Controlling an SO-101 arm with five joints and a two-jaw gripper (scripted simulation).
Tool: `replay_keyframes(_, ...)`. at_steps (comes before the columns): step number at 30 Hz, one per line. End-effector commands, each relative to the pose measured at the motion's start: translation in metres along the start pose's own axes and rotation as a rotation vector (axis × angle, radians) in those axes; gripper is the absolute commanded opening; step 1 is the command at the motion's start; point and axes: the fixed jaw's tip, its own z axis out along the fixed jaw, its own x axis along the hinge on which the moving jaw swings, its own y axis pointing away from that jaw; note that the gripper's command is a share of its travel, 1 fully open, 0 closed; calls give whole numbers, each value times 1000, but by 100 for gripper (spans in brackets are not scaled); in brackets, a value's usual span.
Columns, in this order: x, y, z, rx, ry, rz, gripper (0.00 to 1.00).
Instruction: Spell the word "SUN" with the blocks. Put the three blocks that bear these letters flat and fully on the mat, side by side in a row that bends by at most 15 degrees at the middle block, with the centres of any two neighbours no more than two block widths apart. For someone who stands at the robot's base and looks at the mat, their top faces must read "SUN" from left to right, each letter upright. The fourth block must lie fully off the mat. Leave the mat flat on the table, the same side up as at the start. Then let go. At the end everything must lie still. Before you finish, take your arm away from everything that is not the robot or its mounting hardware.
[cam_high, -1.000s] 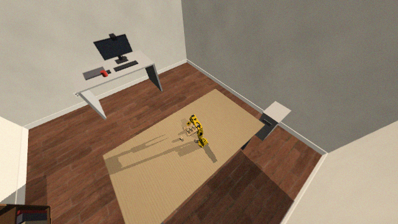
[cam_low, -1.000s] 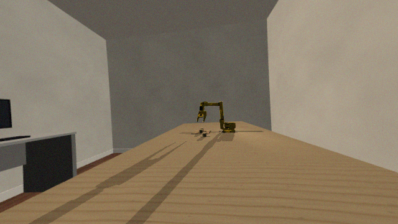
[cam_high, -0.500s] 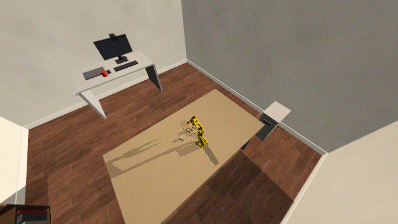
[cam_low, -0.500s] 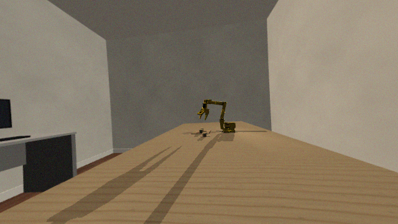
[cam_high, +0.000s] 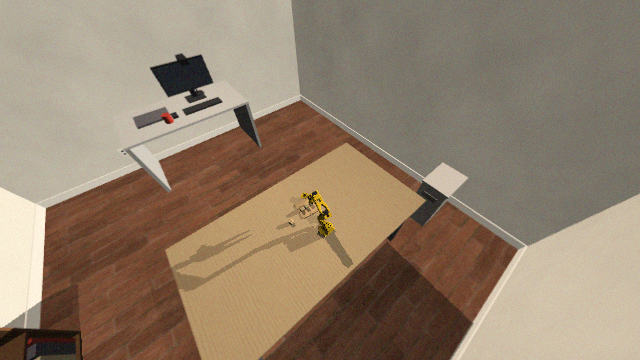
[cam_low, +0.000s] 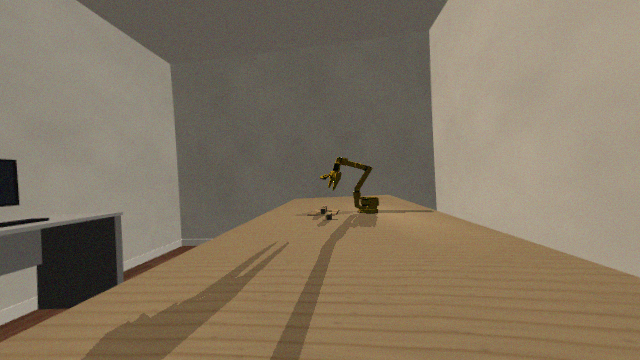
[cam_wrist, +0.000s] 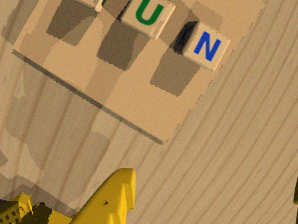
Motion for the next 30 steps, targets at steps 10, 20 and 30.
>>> replay_keyframes(10, 3, 10, -15, 44, -134, 359, 33)
replay_keyframes(20, 5, 13, -16, 41, -164, 475, 33)
replay_keyframes(30, 6, 14, -17, 39, -172, 505, 33)
